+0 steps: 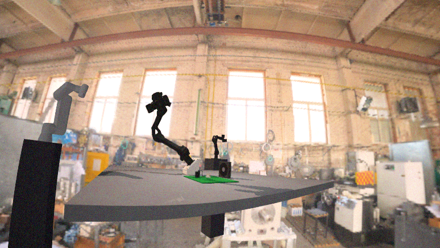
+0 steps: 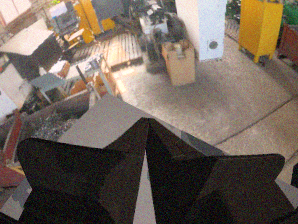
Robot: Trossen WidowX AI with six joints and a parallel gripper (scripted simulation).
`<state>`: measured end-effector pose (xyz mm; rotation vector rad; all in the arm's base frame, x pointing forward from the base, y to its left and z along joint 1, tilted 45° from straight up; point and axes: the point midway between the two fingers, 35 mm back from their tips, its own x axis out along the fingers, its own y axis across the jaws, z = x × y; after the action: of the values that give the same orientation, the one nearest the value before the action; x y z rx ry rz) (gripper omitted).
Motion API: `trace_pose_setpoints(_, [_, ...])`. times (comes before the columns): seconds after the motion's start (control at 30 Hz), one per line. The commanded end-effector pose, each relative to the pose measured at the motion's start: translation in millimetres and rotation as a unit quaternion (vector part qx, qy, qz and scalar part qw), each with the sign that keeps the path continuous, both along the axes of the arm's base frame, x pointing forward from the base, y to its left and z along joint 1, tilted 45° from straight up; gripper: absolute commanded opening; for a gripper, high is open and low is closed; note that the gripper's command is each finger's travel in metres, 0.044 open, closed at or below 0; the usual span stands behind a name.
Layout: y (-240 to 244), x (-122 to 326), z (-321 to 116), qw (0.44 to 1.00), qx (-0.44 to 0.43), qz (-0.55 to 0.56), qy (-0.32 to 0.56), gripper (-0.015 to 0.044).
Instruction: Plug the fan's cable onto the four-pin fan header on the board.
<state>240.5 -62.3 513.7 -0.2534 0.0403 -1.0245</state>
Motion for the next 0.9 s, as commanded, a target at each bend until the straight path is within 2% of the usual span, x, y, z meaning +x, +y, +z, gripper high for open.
trace_pose_setpoints(0.0, [0,0,0,1.000,0.000,0.000,0.000,0.0026])
trace_pose_setpoints(0.13, [8,15,-1,0.999,-0.015,0.032,-0.004,0.0131])
trace_pose_setpoints(0.17, [13,27,-7,0.998,-0.031,0.045,0.021,0.0158])
trace_pose_setpoints(0.3, [30,69,-45,0.977,-0.107,0.071,0.172,0.0263])
trace_pose_setpoints(0.43, [46,105,-95,0.922,-0.178,0.106,0.328,0.0368])
trace_pose_setpoints(0.53, [55,125,-140,0.855,-0.225,0.135,0.448,0.0440])
trace_pose_setpoints(0.7, [63,140,-220,0.705,-0.281,0.188,0.624,0.0440])
trace_pose_setpoints(0.87, [63,128,-306,0.491,-0.306,0.251,0.776,0.0440])
